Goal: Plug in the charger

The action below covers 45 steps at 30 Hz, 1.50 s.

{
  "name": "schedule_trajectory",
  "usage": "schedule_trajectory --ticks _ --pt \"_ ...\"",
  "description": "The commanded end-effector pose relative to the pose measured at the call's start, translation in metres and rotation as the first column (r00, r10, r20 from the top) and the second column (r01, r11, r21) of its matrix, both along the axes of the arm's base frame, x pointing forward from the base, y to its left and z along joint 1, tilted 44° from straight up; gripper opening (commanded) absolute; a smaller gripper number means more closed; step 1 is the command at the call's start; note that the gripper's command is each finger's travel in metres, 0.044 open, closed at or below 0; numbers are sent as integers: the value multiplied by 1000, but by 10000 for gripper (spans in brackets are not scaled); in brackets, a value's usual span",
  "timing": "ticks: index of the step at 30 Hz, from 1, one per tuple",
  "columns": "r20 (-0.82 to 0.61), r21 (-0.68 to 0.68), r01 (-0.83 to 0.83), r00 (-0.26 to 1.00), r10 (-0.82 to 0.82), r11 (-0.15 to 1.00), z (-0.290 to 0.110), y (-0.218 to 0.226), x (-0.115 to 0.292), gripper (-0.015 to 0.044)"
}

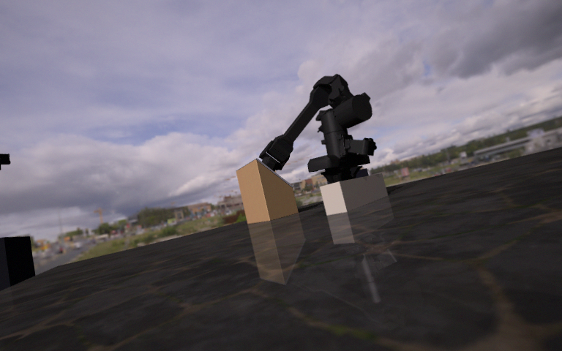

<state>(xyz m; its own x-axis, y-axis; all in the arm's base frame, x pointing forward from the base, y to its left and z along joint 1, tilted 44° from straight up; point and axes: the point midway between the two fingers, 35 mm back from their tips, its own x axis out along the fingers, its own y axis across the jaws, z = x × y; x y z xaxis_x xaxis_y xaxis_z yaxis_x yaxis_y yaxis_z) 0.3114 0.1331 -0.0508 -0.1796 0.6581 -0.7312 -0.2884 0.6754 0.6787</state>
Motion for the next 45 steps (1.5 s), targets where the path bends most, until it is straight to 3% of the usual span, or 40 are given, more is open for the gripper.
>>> schedule_trajectory --ticks 1,45 --pt "34 10 -5 999 5 1000 1 4 7 0" --pt "34 10 -5 999 5 1000 4 1 7 0"
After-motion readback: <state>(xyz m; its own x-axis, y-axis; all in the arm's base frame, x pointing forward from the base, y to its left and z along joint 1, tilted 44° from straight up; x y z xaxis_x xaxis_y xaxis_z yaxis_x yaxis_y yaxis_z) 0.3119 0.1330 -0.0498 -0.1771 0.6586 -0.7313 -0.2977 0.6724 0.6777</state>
